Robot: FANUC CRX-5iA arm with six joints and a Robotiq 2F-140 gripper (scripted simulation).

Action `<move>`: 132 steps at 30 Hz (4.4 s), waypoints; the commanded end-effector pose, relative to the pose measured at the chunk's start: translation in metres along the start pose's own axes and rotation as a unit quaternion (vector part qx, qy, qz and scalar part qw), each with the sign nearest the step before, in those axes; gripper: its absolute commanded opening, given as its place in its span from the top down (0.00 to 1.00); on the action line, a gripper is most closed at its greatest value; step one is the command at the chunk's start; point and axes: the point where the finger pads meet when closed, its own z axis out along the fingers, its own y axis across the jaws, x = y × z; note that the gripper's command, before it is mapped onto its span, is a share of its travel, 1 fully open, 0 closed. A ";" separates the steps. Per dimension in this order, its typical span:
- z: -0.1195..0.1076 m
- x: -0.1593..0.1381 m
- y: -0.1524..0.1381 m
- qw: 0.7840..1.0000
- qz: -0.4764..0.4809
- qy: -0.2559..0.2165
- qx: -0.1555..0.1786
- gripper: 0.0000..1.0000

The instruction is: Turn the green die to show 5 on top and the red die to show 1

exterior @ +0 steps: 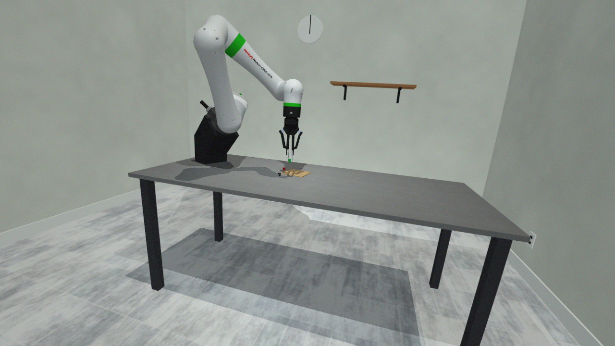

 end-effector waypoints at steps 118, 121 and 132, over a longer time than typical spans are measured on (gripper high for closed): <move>0.010 0.002 0.000 0.233 -0.948 -0.051 -0.211 0.93; 0.011 -0.001 0.000 0.229 -0.937 -0.063 -0.257 0.93; 0.014 -0.008 -0.002 0.218 -0.895 -0.096 -0.378 0.93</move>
